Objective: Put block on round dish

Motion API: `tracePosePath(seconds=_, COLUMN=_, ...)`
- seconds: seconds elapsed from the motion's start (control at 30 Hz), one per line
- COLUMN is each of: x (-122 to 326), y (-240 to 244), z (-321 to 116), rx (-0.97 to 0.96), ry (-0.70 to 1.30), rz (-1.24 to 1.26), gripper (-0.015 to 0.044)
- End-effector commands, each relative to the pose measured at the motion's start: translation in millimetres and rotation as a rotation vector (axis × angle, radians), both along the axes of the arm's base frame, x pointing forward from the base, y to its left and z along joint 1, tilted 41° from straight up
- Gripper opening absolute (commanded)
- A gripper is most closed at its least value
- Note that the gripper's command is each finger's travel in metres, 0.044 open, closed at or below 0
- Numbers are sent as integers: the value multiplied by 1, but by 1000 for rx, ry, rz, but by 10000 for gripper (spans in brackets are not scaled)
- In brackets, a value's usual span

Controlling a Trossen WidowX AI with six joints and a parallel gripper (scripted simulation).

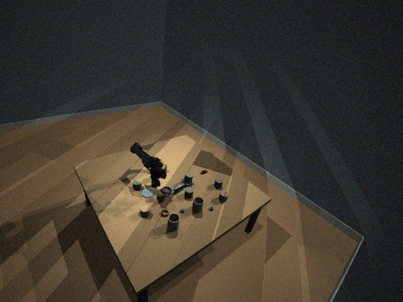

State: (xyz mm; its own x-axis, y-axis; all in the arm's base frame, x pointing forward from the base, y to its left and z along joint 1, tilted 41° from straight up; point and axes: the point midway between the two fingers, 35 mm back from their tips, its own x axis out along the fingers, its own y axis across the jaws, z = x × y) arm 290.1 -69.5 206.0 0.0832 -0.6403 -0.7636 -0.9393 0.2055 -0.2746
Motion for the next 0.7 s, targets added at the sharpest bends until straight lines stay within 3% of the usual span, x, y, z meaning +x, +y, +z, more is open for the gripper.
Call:
tracePosePath(seconds=0.0, x=-13, y=-14, z=1, rx=-8, ry=0, rz=-7, gripper=0)
tracePosePath(seconds=0.37, x=-50, y=-51, z=-5, rx=-22, ry=16, rz=-42, gripper=0)
tracePosePath(seconds=0.67, x=-51, y=-64, z=-19, rx=-23, ry=17, rz=-44, gripper=0)
